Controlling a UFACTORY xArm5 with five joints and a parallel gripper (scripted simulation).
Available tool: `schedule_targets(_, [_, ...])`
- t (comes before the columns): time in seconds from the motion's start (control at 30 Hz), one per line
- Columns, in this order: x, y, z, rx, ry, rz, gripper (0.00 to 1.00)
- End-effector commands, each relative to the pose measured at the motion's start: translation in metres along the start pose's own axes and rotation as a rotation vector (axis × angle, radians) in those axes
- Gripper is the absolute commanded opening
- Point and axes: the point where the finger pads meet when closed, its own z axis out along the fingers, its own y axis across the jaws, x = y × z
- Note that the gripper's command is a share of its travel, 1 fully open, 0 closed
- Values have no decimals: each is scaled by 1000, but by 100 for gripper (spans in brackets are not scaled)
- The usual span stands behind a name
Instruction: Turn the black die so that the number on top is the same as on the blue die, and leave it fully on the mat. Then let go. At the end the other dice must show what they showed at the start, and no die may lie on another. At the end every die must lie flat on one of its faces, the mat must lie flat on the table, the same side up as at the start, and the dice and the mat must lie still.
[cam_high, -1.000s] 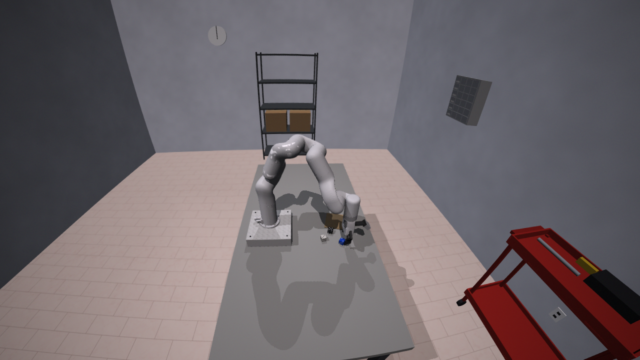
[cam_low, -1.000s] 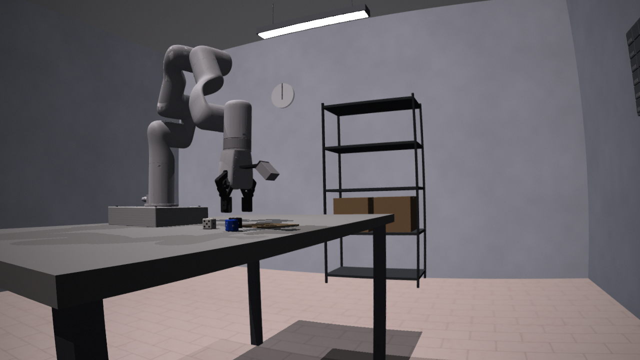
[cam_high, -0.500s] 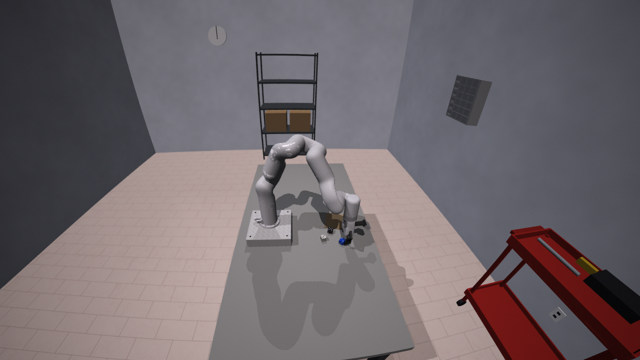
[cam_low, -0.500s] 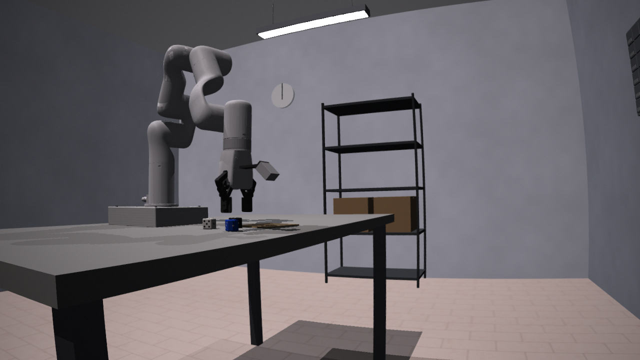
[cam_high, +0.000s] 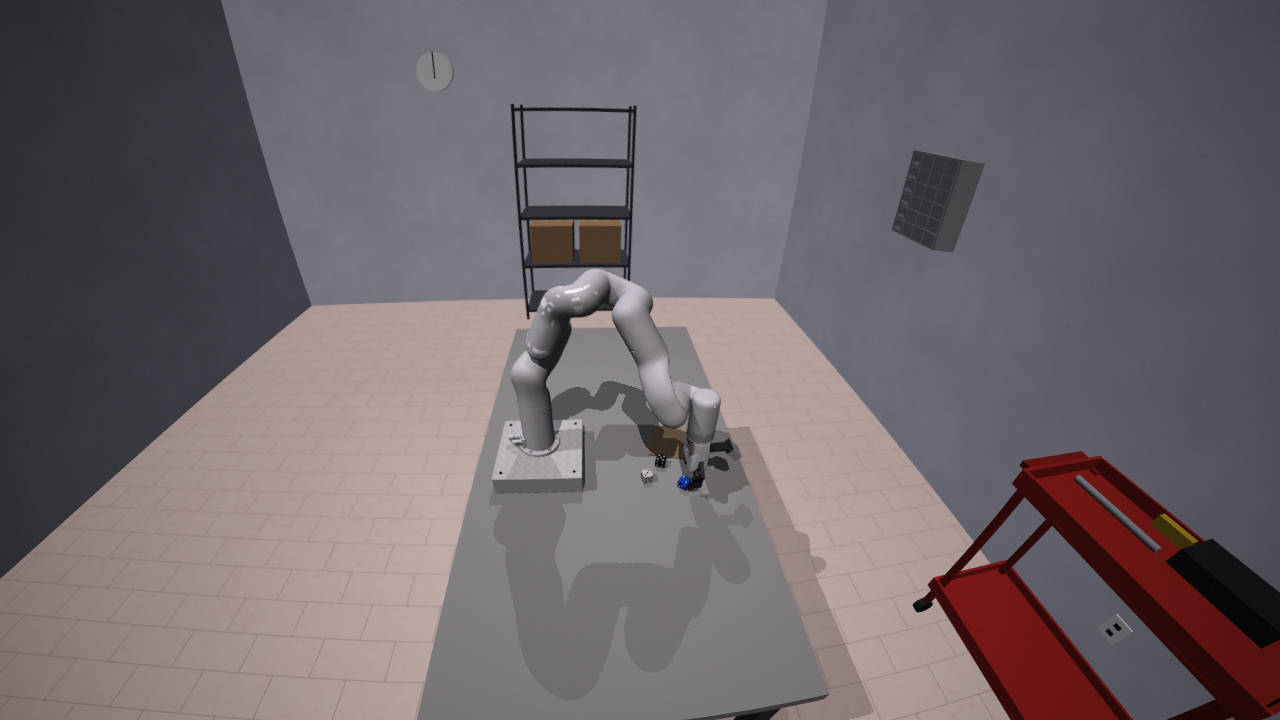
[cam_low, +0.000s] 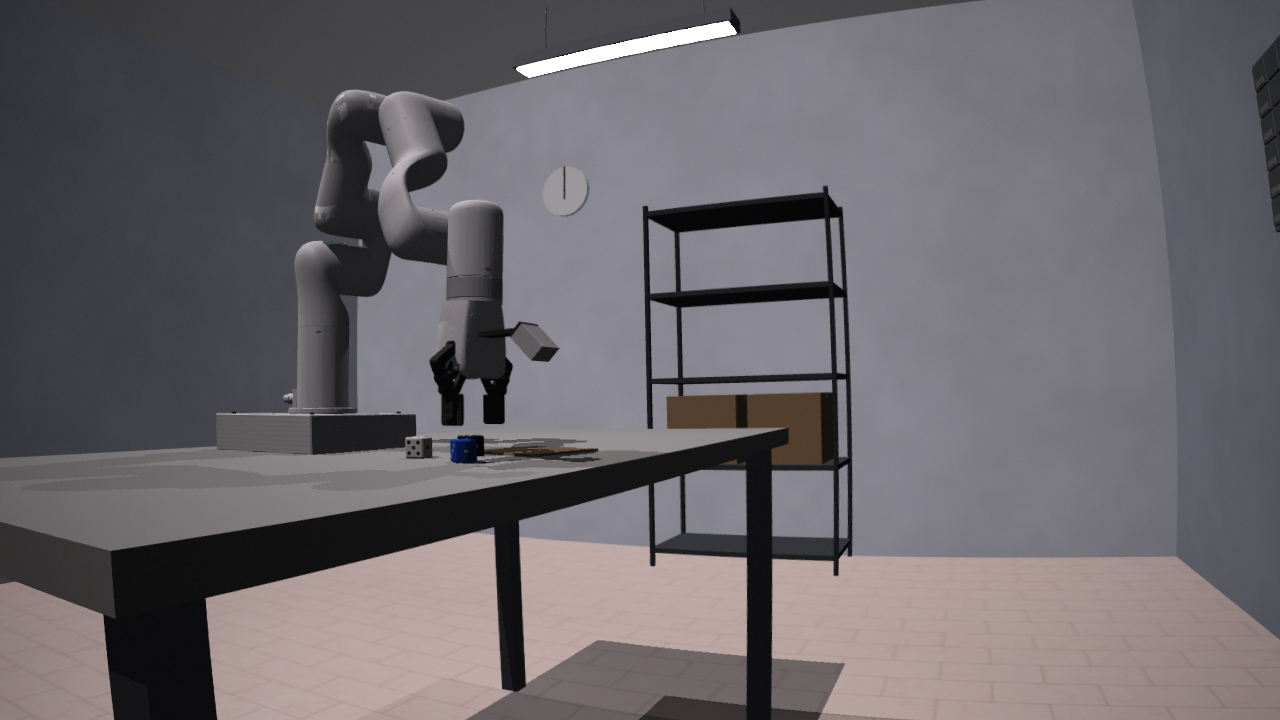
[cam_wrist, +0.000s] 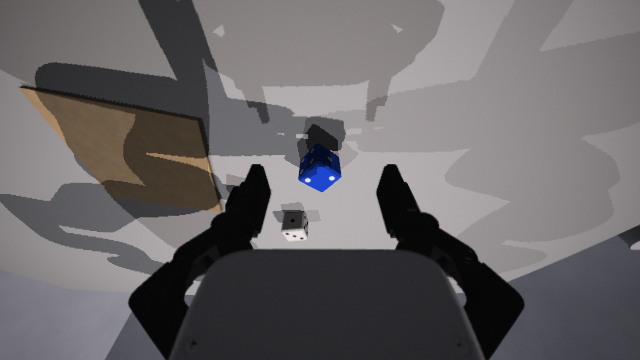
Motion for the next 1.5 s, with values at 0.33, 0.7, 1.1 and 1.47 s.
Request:
schedule_targets(0.33, [-42,-14,-1,-1,4,0,100])
schedule_targets(0.7, [-106,-34,0,-1,4,0,100])
schedule_targets(1.1, [-106,-34,0,-1,4,0,100])
schedule_targets(1.47, [-106,-34,0,-1,4,0,100])
